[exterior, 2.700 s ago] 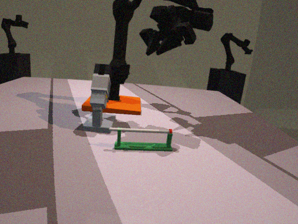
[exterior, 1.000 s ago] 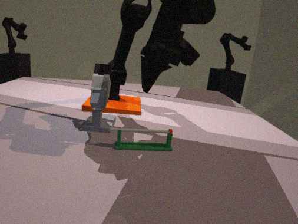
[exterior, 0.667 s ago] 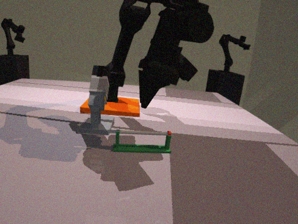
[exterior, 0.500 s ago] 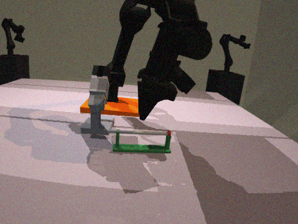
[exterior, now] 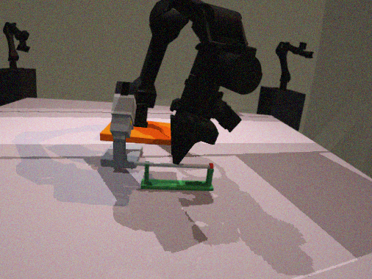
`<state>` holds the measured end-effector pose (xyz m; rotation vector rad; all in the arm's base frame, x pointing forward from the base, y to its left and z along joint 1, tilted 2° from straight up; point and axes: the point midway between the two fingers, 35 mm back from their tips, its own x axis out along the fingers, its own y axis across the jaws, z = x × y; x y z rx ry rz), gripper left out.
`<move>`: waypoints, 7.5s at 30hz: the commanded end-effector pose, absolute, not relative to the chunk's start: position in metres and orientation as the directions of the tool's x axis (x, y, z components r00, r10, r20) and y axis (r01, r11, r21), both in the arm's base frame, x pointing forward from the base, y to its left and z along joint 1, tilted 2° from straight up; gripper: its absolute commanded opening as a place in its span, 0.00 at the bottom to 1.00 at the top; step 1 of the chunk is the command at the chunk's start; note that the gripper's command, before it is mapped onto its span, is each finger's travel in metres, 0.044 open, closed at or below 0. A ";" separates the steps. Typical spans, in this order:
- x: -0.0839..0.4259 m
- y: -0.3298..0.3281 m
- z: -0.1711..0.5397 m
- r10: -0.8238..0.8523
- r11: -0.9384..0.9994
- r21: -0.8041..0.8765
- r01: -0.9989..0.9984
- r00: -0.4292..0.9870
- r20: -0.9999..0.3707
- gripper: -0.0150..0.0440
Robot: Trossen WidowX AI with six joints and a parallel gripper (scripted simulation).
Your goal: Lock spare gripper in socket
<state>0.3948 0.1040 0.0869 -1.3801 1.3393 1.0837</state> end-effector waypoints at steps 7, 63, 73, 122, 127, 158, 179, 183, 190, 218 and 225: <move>0.396 0.105 0.071 -0.208 -0.011 -0.026 -1.000 0.028 -0.978 0.56; 0.395 0.103 0.086 -0.209 -0.011 -0.024 -1.000 0.026 -0.978 0.25; 0.393 0.101 0.111 -0.209 -0.011 -0.024 -1.000 0.026 -0.978 0.25; 0.296 0.096 0.125 -0.207 0.069 -0.003 -0.998 -0.012 -0.978 0.25; 0.297 0.097 0.116 -0.206 0.070 -0.001 -0.998 -0.013 -0.978 0.25; 0.296 0.085 0.075 -0.201 0.077 0.013 -0.997 -0.028 -0.979 0.25; 0.294 0.070 0.073 -0.200 0.076 0.021 -0.997 -0.035 -0.979 0.25; 0.294 0.067 0.073 -0.200 0.076 0.022 -0.997 -0.037 -0.979 0.25; 0.294 0.062 0.073 -0.199 0.076 0.025 -0.997 -0.040 -0.979 0.25; 0.293 0.043 0.072 -0.198 0.075 0.037 -0.996 -0.052 -0.979 0.25; 0.293 0.039 0.072 -0.198 0.075 0.041 -0.996 -0.055 -0.979 0.25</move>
